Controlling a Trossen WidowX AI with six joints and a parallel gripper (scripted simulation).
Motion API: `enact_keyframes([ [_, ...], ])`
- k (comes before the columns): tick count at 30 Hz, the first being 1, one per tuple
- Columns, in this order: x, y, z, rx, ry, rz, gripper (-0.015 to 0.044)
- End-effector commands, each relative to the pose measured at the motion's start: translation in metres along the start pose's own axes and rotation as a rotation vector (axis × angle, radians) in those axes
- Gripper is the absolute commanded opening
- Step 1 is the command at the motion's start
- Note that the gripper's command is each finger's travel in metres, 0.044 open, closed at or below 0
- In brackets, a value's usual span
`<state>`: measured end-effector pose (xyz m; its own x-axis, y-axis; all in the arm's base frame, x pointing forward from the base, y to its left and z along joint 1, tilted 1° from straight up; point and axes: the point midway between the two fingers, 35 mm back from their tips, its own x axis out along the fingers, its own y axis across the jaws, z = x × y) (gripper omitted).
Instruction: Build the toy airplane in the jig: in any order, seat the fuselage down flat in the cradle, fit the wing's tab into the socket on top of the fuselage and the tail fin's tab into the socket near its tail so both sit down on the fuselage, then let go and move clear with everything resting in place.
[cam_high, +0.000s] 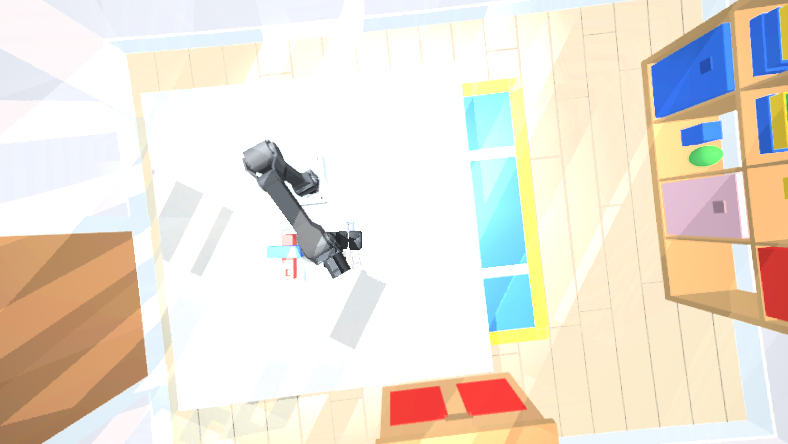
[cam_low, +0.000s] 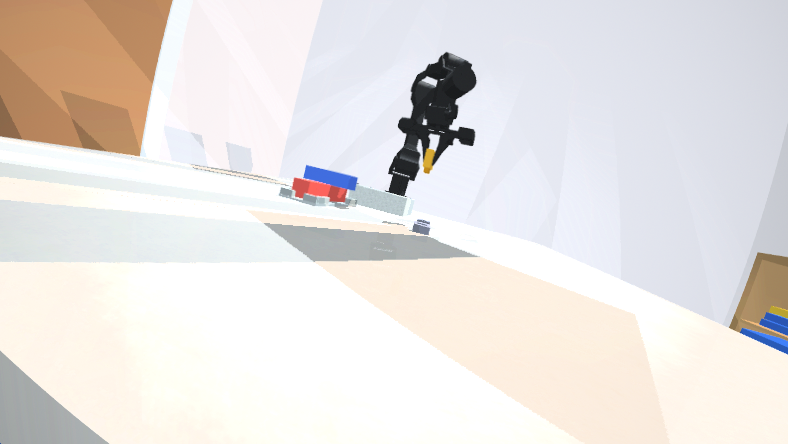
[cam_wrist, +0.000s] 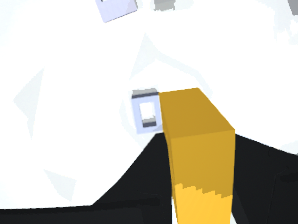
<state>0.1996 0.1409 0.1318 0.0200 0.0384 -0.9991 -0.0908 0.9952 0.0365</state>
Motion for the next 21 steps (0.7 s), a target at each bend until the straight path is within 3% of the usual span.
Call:
enact_keyframes([
  [1, 0.001, -0.004, 0.01, -0.003, 0.001, 0.004, 0.0],
  [21, 0.008, -0.035, 0.047, 0.002, 0.003, -0.006, 0.0],
])
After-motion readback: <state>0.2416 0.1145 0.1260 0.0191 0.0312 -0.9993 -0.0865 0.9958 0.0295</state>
